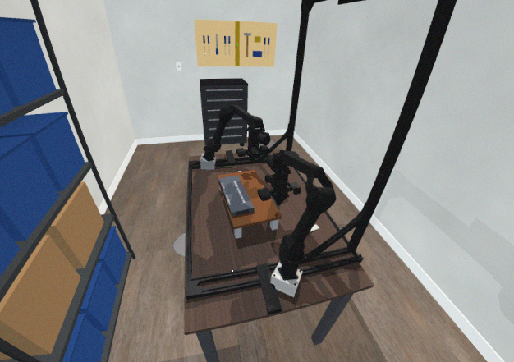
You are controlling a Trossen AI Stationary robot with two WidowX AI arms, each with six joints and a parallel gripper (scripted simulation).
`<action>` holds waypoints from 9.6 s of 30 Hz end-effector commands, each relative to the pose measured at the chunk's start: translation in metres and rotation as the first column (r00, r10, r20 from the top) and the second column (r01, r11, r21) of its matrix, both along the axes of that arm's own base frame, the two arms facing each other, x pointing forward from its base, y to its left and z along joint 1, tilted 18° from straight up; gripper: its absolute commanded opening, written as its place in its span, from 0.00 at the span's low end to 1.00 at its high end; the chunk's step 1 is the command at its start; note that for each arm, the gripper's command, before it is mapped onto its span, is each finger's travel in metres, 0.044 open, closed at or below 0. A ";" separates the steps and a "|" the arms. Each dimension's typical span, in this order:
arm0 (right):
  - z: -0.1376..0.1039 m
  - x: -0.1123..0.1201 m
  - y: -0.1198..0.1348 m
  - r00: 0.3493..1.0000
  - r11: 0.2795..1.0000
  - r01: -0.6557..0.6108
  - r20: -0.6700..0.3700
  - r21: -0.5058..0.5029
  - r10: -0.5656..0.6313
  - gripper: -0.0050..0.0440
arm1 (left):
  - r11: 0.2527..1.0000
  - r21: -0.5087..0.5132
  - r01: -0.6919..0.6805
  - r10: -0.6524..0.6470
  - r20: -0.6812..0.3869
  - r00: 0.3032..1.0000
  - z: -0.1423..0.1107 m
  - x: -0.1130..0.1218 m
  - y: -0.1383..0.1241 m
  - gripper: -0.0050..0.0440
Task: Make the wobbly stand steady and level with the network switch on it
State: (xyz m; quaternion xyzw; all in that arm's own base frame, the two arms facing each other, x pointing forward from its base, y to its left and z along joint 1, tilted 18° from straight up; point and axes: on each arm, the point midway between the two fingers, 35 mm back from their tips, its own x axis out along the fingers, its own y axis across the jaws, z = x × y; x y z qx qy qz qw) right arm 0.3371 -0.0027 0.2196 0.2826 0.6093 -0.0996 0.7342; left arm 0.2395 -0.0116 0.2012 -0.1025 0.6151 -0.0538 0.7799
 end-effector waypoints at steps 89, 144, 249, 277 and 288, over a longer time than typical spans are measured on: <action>0.115 0.079 -0.016 0.795 0.985 -0.005 0.597 -0.170 0.107 0.10 | 1.000 0.000 0.000 0.000 0.000 1.000 0.000 0.000 0.000 0.10; 0.514 -0.091 -0.014 -0.533 0.848 0.510 0.721 -0.145 0.443 0.10 | 1.000 0.000 0.000 0.000 0.000 1.000 0.000 0.000 0.000 0.10; 0.063 0.052 -0.009 0.924 0.995 -0.023 0.379 -0.100 0.060 0.10 | 1.000 0.000 0.000 0.000 0.000 1.000 0.000 0.000 0.000 0.10; -0.001 -0.001 0.001 1.000 1.000 0.003 -0.005 0.004 -0.003 0.10 | 1.000 0.000 0.000 0.000 0.000 1.000 0.000 0.000 0.000 0.10; -0.051 0.012 0.011 1.000 1.000 0.003 -0.006 0.004 -0.002 0.10 | 1.000 0.000 0.000 0.000 0.000 1.000 0.000 0.000 0.000 0.10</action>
